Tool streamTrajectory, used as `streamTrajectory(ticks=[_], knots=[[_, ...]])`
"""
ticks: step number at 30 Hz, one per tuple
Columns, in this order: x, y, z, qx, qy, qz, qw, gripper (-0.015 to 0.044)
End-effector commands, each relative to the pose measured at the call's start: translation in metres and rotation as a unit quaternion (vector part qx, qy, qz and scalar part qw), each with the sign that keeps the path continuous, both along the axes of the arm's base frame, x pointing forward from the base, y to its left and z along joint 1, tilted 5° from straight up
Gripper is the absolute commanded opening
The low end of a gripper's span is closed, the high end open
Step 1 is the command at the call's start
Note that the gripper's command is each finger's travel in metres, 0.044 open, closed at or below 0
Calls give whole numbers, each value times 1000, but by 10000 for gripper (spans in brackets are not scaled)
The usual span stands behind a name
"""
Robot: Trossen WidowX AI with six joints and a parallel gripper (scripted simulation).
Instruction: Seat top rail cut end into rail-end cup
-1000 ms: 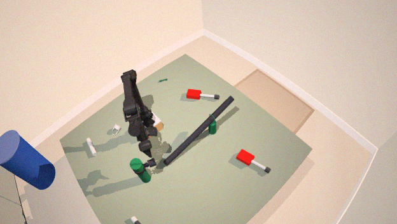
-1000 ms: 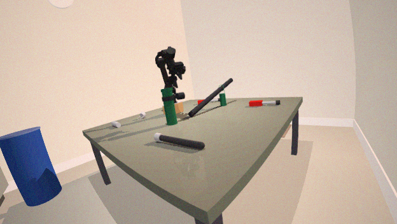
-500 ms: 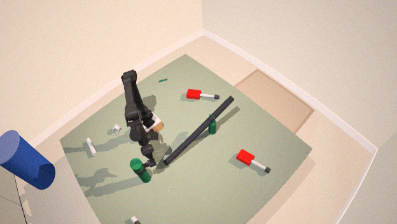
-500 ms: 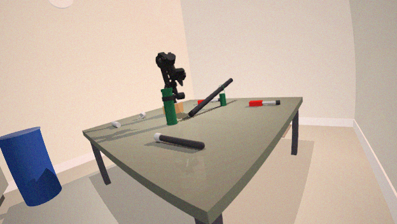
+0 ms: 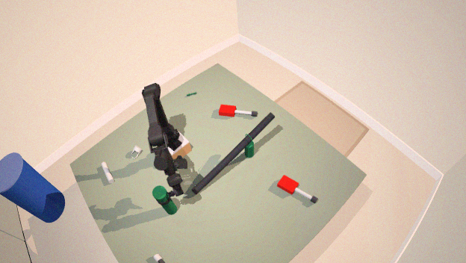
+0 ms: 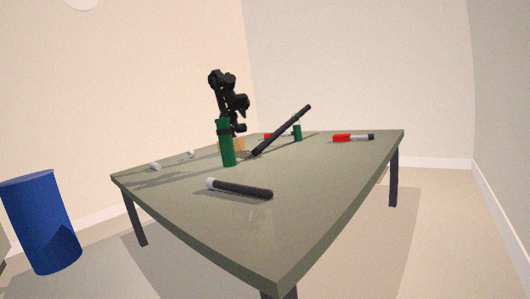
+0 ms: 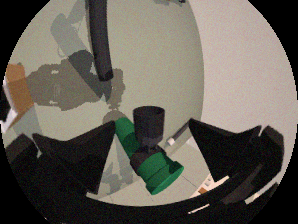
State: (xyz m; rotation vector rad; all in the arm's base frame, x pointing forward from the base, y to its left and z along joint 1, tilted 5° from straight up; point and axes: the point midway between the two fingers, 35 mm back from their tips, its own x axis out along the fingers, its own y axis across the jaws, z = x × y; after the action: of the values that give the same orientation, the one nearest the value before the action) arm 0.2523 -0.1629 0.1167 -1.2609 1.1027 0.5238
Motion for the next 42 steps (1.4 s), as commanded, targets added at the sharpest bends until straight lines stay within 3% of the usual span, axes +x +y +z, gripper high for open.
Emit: streamTrajectory(ticks=[1, 28, 40, 42], knots=[[3, -1, -7, 3, 1, 2, 1000, 440], [20, -9, -45, 2, 0, 2, 1000, 440], [20, -9, -45, 2, 0, 2, 1000, 125], [20, -9, -45, 2, 0, 2, 1000, 112]])
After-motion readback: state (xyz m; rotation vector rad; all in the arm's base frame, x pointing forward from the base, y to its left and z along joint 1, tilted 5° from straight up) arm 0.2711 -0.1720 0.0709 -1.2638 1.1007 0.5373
